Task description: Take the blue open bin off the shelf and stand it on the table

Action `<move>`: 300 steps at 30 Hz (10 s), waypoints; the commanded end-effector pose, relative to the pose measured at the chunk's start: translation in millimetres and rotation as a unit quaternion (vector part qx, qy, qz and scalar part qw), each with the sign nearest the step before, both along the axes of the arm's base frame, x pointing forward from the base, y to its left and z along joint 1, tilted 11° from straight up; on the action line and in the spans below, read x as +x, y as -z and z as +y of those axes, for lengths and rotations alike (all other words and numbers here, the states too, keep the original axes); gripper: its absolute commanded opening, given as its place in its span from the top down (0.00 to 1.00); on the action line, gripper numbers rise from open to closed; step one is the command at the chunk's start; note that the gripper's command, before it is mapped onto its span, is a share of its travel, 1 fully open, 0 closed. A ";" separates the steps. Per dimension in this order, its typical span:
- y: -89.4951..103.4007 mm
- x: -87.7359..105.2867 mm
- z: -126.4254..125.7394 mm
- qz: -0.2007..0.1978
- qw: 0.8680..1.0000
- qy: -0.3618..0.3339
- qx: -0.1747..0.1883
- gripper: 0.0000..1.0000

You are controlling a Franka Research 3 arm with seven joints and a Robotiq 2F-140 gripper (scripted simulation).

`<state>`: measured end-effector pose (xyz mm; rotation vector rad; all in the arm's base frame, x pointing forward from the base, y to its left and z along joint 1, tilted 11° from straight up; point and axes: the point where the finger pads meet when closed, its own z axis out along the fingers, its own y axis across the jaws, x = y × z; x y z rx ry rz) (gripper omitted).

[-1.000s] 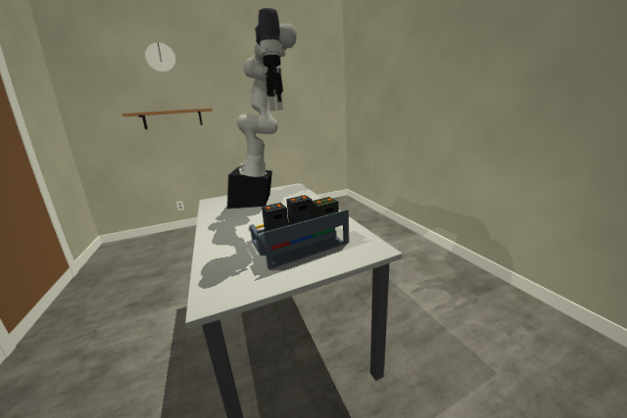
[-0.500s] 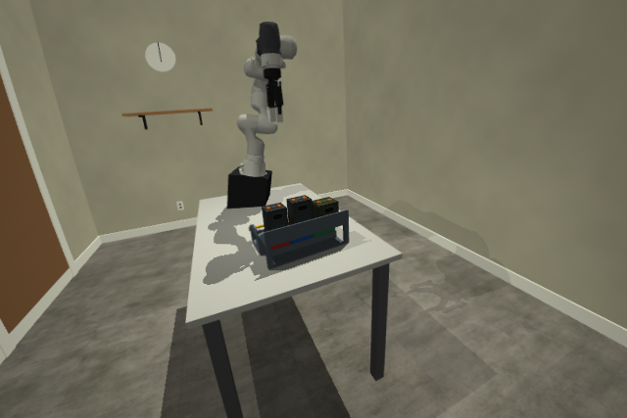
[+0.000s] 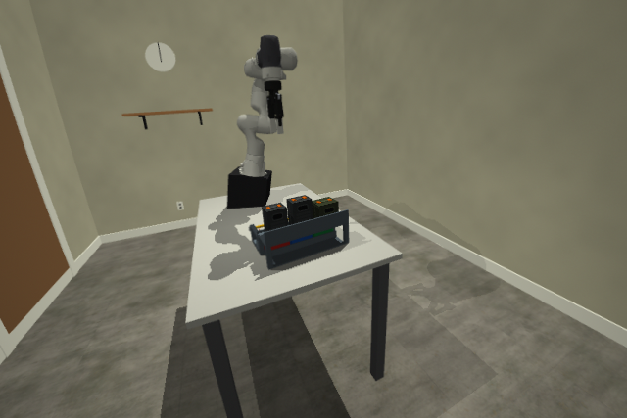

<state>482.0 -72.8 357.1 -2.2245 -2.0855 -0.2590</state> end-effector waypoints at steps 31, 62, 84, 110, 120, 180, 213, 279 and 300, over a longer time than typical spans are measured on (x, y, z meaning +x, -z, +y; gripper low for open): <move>96.9 12.7 16.3 -0.013 1.000 -0.001 -0.002 0.43; 194.3 21.9 34.2 -0.013 1.000 -0.001 -0.002 0.43; 247.2 30.3 44.8 -0.013 1.000 -0.001 -0.002 0.43; 274.3 37.2 50.6 -0.011 1.000 0.000 -0.002 0.43; 270.3 37.9 50.5 -0.013 1.000 -0.001 -0.002 0.43; 316.3 38.9 57.4 -0.013 1.000 -0.001 -0.002 0.43; 351.3 43.2 63.3 -0.012 1.000 0.000 -0.002 0.43; 340.1 41.1 61.5 -0.022 0.999 -0.049 -0.006 0.43; 339.4 40.3 61.7 -0.038 0.988 -0.148 -0.014 0.43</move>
